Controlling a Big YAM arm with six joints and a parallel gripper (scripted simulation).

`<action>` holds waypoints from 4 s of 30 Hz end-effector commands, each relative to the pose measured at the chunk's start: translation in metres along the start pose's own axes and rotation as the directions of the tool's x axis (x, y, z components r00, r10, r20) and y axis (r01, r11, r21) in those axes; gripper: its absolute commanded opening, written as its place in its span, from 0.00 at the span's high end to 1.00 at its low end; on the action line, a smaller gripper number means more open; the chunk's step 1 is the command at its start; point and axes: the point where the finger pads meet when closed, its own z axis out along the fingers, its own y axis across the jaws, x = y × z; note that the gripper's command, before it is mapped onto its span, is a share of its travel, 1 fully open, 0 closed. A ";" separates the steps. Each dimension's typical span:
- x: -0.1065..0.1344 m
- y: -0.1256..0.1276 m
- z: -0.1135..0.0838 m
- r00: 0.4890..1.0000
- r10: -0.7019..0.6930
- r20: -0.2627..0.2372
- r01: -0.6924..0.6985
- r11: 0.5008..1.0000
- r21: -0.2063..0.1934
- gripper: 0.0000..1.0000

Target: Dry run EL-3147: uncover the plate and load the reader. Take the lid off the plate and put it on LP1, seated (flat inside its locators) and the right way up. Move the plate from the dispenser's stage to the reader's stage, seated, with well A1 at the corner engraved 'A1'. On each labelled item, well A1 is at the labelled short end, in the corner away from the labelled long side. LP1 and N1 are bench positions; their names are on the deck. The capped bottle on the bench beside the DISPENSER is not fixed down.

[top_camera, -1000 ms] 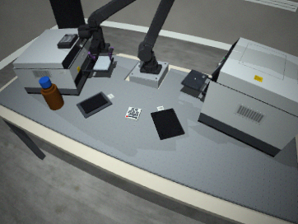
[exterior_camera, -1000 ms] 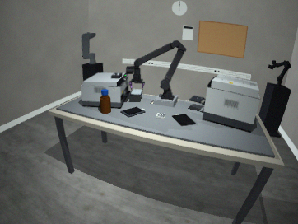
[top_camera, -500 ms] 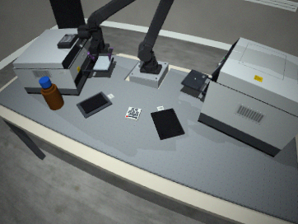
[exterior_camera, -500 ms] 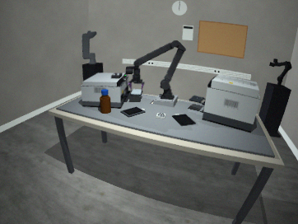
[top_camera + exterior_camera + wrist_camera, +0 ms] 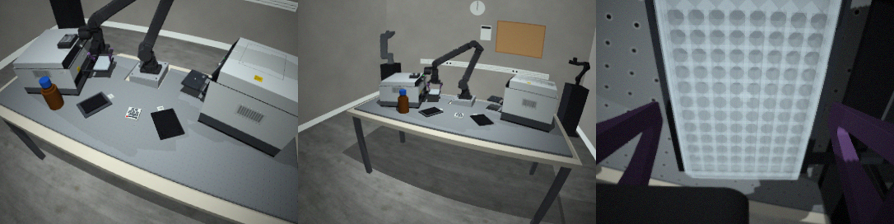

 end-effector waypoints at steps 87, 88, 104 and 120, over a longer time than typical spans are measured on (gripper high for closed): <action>-0.002 -0.016 -0.008 1.000 0.005 0.002 -0.005 0.999 0.039 0.14; -0.002 -0.016 -0.008 1.000 0.005 0.002 -0.005 0.999 0.039 0.14; -0.003 -0.024 -0.020 1.000 0.004 0.003 -0.004 0.998 0.064 0.14; -0.003 -0.021 -0.022 1.000 0.002 0.002 -0.002 0.998 0.057 0.14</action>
